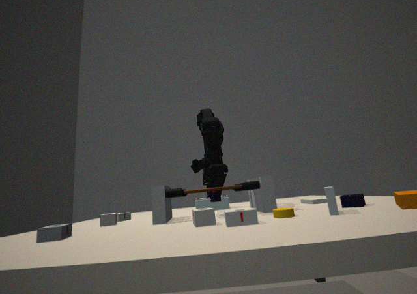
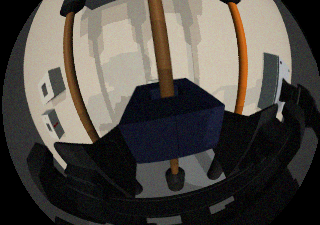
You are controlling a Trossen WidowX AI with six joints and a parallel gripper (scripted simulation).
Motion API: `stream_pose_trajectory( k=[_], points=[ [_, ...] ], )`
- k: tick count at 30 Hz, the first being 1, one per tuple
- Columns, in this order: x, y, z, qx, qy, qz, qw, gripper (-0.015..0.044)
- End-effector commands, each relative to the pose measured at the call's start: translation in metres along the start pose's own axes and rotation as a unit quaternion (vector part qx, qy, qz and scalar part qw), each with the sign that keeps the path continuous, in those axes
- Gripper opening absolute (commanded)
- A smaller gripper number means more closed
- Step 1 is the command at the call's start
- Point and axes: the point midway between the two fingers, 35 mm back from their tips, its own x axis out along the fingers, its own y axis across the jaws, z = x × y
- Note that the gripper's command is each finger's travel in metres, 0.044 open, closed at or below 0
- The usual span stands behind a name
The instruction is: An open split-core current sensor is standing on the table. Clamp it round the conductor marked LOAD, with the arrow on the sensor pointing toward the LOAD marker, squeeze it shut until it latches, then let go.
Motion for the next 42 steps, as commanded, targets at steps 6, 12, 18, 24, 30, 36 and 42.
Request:
stream_pose_trajectory(
  k=[6,12,18,24,30,36,42],
  points=[
    [0.0,0.0,0.0,0.0,0.0,0.0,1.0,0.0325],
    [0.0,0.0,0.0,0.0,0.0,0.0,1.0,0.044],
    [0.0,0.0,0.0,0.0,0.0,0.0,1.0,0.044],
    [-0.052,0.005,0.001,0.001,0.0,0.002,1.0,0.044],
    [-0.106,-0.001,0.003,0.001,0.0,0.003,1.0,0.044],
    [-0.106,-0.001,0.003,0.001,0.0,0.003,1.0,0.044],
    [-0.106,-0.001,0.003,0.001,0.0,0.003,1.0,0.044]
  ],
)
